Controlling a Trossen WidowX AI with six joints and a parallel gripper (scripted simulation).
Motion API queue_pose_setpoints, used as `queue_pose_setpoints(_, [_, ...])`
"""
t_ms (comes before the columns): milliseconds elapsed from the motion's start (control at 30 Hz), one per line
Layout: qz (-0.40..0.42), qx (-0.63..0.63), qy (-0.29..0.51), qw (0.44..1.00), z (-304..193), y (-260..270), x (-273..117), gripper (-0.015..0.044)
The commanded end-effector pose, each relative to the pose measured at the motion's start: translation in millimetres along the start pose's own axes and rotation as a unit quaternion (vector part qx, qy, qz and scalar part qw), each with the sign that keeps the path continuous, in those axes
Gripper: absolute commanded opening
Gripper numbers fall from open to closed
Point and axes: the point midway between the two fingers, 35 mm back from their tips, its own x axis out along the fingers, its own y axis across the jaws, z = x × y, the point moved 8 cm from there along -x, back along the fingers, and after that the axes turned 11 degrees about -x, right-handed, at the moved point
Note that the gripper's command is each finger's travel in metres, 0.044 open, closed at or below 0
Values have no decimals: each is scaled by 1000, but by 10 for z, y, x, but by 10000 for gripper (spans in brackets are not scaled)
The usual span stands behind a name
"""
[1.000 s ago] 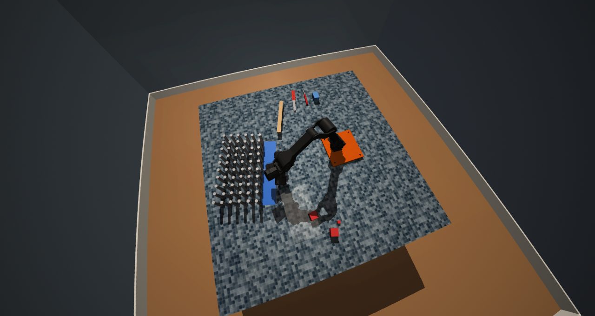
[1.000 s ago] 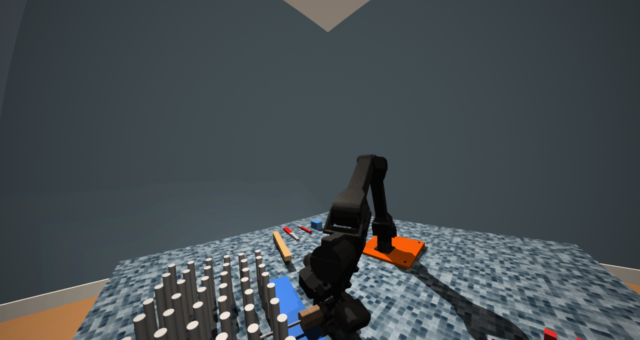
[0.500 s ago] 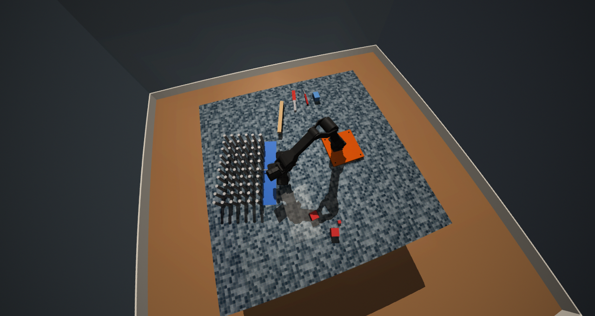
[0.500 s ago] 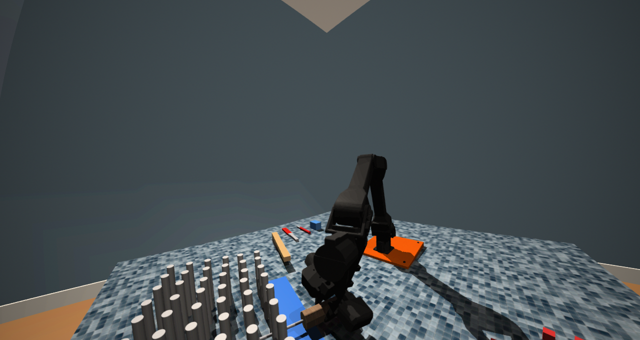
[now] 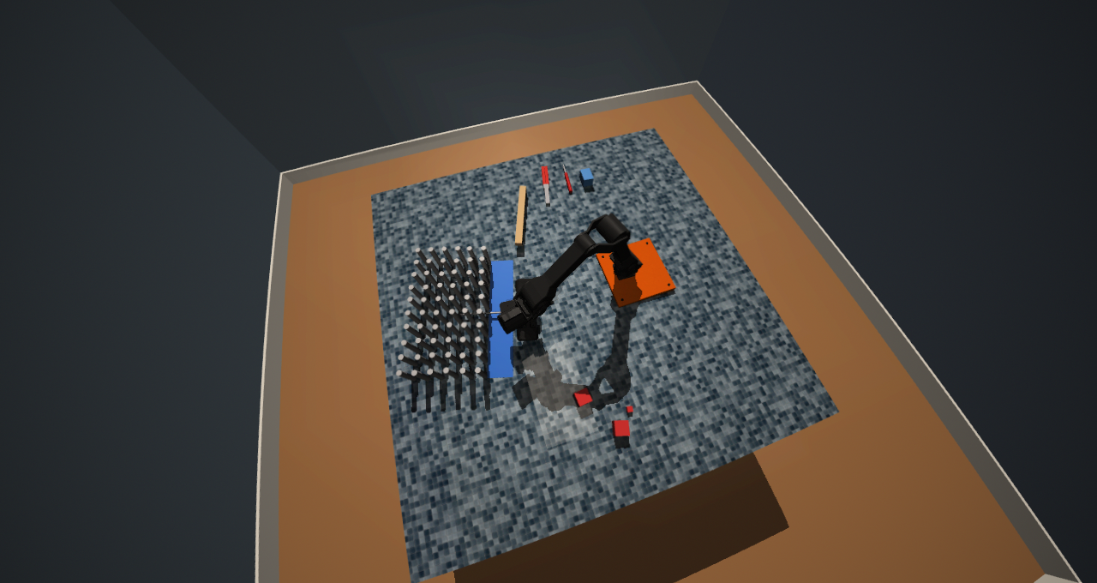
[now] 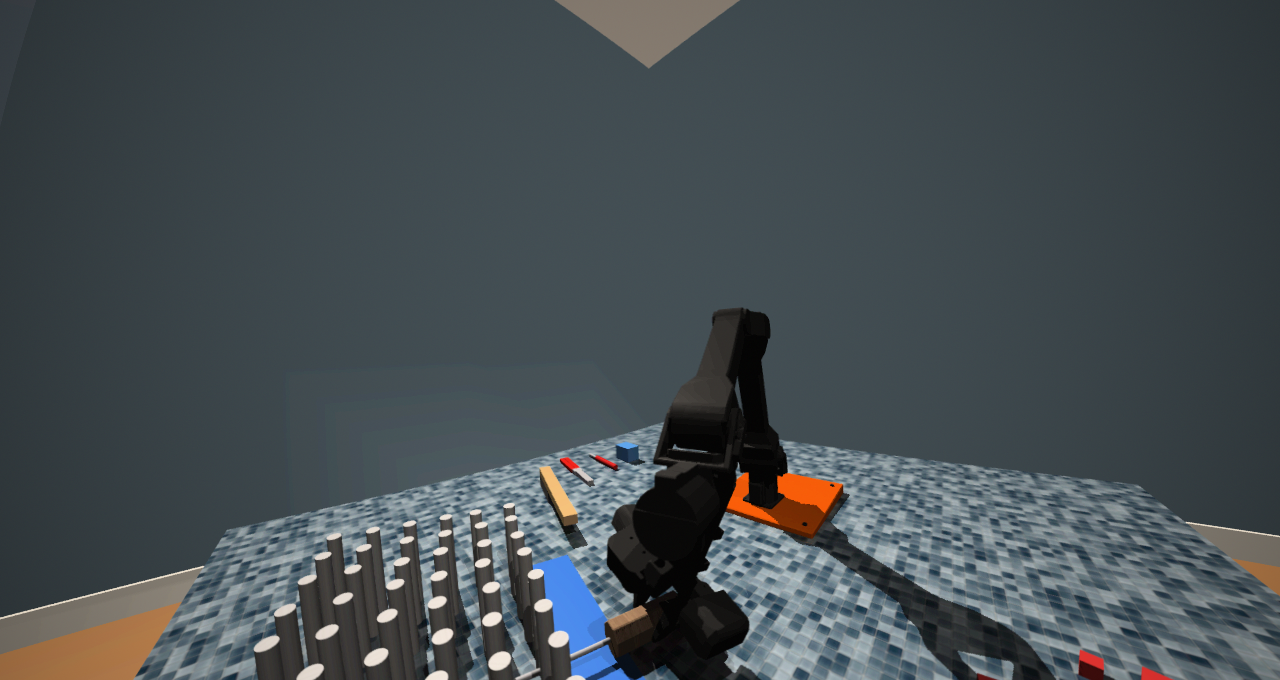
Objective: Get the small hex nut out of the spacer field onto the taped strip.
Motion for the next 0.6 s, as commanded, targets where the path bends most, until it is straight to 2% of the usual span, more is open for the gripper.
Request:
queue_pose_setpoints(0, [0,3,-1,1000,-32,4,-9,0])
queue_pose_setpoints(567, [0,3,0,1000,-130,22,-39,0])
